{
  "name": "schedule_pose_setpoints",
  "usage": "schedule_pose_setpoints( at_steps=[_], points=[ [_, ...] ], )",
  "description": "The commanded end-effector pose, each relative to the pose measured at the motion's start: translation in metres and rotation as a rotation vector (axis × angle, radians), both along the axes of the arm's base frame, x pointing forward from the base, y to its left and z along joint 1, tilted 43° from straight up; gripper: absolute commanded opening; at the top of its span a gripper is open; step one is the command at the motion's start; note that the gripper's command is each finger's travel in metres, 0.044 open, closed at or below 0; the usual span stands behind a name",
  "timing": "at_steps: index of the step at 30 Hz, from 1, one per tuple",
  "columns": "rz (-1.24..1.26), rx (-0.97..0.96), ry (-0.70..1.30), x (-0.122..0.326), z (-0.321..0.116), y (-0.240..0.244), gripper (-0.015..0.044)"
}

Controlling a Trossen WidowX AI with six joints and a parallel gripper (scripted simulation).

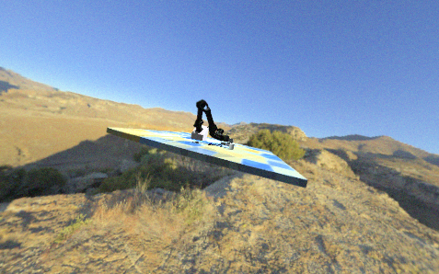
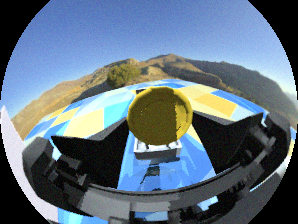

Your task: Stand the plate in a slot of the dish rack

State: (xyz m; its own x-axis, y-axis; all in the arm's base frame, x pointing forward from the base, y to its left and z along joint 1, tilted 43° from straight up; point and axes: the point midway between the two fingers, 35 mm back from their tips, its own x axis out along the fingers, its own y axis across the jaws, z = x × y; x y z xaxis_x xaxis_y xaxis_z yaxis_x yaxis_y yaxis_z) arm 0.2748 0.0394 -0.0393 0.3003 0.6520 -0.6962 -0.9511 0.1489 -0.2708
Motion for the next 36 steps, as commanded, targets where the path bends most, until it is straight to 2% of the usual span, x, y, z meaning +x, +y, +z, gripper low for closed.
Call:
schedule_pose_setpoints(
  at_steps=[1,20,27,36],
  points=[
    [0.002,0.002,0.008,0.0,-0.006,0.006,0.0],
    [0.008,0.003,-0.008,0.004,-0.02,0.021,0.0],
    [0.01,0.002,-0.016,0.005,-0.035,0.008,0.0],
    [0.001,-0.005,-0.004,0.003,-0.032,0.009,0.0]
  ],
)
